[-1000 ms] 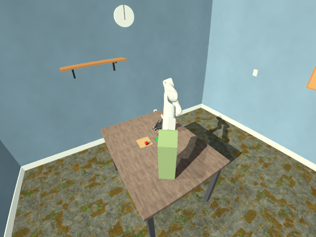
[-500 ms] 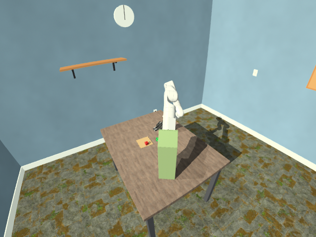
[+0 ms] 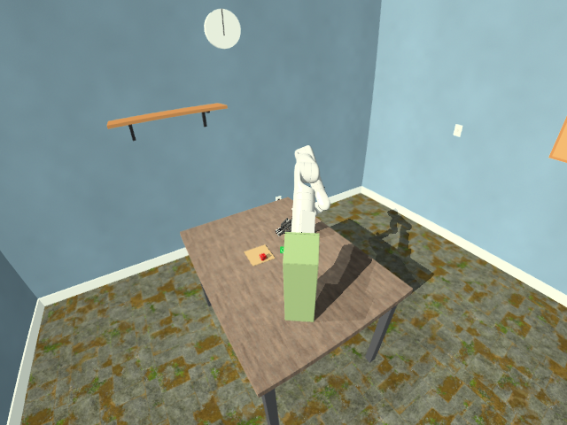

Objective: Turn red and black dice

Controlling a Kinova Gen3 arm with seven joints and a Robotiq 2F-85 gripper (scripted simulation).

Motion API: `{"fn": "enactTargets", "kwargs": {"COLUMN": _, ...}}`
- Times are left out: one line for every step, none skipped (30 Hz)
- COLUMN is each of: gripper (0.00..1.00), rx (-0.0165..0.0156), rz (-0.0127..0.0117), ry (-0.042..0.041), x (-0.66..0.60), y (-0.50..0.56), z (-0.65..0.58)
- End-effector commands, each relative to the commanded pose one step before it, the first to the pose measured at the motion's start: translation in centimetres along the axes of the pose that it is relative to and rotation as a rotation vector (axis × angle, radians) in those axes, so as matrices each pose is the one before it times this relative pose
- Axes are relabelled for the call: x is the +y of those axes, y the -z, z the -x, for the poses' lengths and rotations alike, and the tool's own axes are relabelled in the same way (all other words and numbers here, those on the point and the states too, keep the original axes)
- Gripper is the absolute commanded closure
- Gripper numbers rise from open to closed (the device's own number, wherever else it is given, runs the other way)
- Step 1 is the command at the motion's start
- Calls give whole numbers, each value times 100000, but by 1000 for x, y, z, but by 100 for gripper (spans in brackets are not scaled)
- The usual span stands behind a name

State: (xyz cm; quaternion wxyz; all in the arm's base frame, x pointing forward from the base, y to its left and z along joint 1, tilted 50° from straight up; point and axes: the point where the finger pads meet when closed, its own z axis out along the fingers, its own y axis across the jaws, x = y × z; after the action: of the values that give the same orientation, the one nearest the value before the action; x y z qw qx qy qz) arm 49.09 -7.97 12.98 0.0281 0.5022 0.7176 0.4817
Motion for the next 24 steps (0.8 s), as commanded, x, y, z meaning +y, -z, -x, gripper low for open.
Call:
{"fn": "enactTargets", "kwargs": {"gripper": 74, "rx": 28, "rz": -21, "ry": 29, "x": -8, "y": -109, "z": 219}}
{"fn": "enactTargets", "kwargs": {"gripper": 74, "rx": -1, "rz": -1, "ry": 0, "x": 0, "y": -77, "z": 145}}
{"fn": "enactTargets", "kwargs": {"gripper": 74, "rx": 0, "rz": 0, "ry": 0, "x": 0, "y": -91, "z": 173}}
{"fn": "enactTargets", "kwargs": {"gripper": 74, "rx": 0, "rz": 0, "ry": 0, "x": 0, "y": -107, "z": 200}}
{"fn": "enactTargets", "kwargs": {"gripper": 74, "rx": 0, "rz": 0, "ry": 0, "x": 1, "y": -119, "z": 224}}
{"fn": "enactTargets", "kwargs": {"gripper": 74, "rx": 0, "rz": 0, "ry": 0, "x": 0, "y": 0, "z": 0}}
{"fn": "enactTargets", "kwargs": {"gripper": 74, "rx": 0, "rz": 0, "ry": 0, "x": 0, "y": 0, "z": 0}}
{"fn": "enactTargets", "kwargs": {"gripper": 74, "rx": 0, "rz": 0, "ry": 0, "x": 0, "y": -132, "z": 247}}
{"fn": "enactTargets", "kwargs": {"gripper": 74, "rx": 0, "rz": 0, "ry": 0, "x": 0, "y": -141, "z": 266}}
{"fn": "enactTargets", "kwargs": {"gripper": 74, "rx": 0, "rz": 0, "ry": 0, "x": 0, "y": -150, "z": 283}}
{"fn": "enactTargets", "kwargs": {"gripper": 74, "rx": 0, "rz": 0, "ry": 0, "x": 0, "y": -158, "z": 296}}
{"fn": "enactTargets", "kwargs": {"gripper": 74, "rx": 0, "rz": 0, "ry": 0, "x": 0, "y": -162, "z": 305}}
{"fn": "enactTargets", "kwargs": {"gripper": 74, "rx": 0, "rz": 0, "ry": 0, "x": 0, "y": -165, "z": 311}}
{"fn": "enactTargets", "kwargs": {"gripper": 74, "rx": 0, "rz": 0, "ry": 0, "x": 0, "y": -166, "z": 312}}
{"fn": "enactTargets", "kwargs": {"gripper": 74, "rx": 0, "rz": 0, "ry": 0, "x": 0, "y": -165, "z": 310}}
{"fn": "enactTargets", "kwargs": {"gripper": 74, "rx": 0, "rz": 0, "ry": 0, "x": 0, "y": -161, "z": 304}}
{"fn": "enactTargets", "kwargs": {"gripper": 74, "rx": 0, "rz": 0, "ry": 0, "x": 0, "y": -156, "z": 294}}
{"fn": "enactTargets", "kwargs": {"gripper": 74, "rx": 0, "rz": 0, "ry": 0, "x": 0, "y": -150, "z": 281}}
{"fn": "enactTargets", "kwargs": {"gripper": 74, "rx": 0, "rz": 0, "ry": 0, "x": 0, "y": -140, "z": 265}}
{"fn": "enactTargets", "kwargs": {"gripper": 74, "rx": 0, "rz": 0, "ry": 0, "x": 0, "y": -131, "z": 246}}
{"fn": "enactTargets", "kwargs": {"gripper": 74, "rx": 0, "rz": 0, "ry": 0, "x": 0, "y": -120, "z": 225}}
{"fn": "enactTargets", "kwargs": {"gripper": 74, "rx": 0, "rz": 0, "ry": 0, "x": 0, "y": -108, "z": 203}}
{"fn": "enactTargets", "kwargs": {"gripper": 74, "rx": 0, "rz": 0, "ry": 0, "x": 0, "y": 0, "z": 0}}
{"fn": "enactTargets", "kwargs": {"gripper": 74, "rx": 0, "rz": 0, "ry": 0, "x": 0, "y": 0, "z": 0}}
